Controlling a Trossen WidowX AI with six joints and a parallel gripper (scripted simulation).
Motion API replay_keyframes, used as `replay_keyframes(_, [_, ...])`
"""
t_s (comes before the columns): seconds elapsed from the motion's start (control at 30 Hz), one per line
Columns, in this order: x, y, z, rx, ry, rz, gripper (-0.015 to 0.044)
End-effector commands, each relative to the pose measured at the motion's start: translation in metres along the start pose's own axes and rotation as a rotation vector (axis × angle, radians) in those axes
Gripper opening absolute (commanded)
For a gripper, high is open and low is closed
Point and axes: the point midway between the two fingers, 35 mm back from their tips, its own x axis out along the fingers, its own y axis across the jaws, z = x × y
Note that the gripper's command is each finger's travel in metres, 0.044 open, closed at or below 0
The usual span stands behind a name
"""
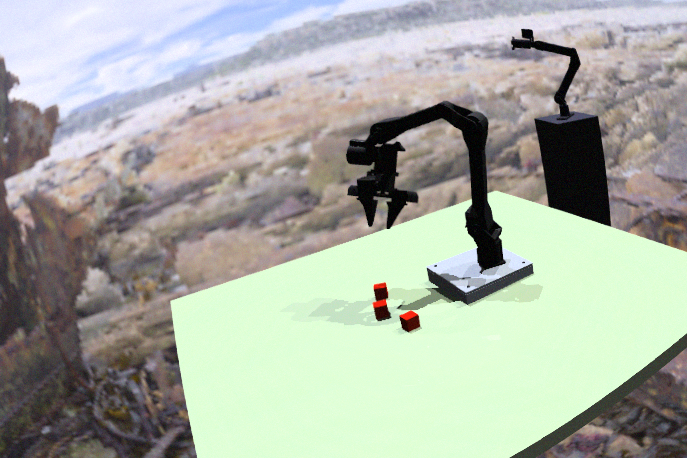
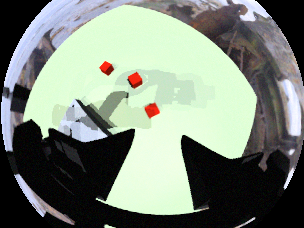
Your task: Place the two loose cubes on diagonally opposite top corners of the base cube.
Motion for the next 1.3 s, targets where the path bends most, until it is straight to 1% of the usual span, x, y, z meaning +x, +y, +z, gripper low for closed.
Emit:
replay_keyframes(0.0, [0.019,-0.001,0.01,-0.154,0.098,0.073,0.0265])
replay_keyframes(0.27, [0.055,0.001,0.035,-0.494,0.288,0.195,0.0265])
replay_keyframes(0.37, [0.063,0.003,0.042,-0.573,0.33,0.22,0.0265])
replay_keyframes(0.6, [0.065,0.003,0.042,-0.588,0.338,0.225,0.0265])
replay_keyframes(0.67, [0.075,0.003,0.039,-0.588,0.338,0.225,0.0265])
replay_keyframes(0.87, [0.117,0.009,0.022,-0.588,0.338,0.225,0.0265])
replay_keyframes(1.27, [0.135,0.012,0.014,-0.588,0.338,0.225,0.0265])
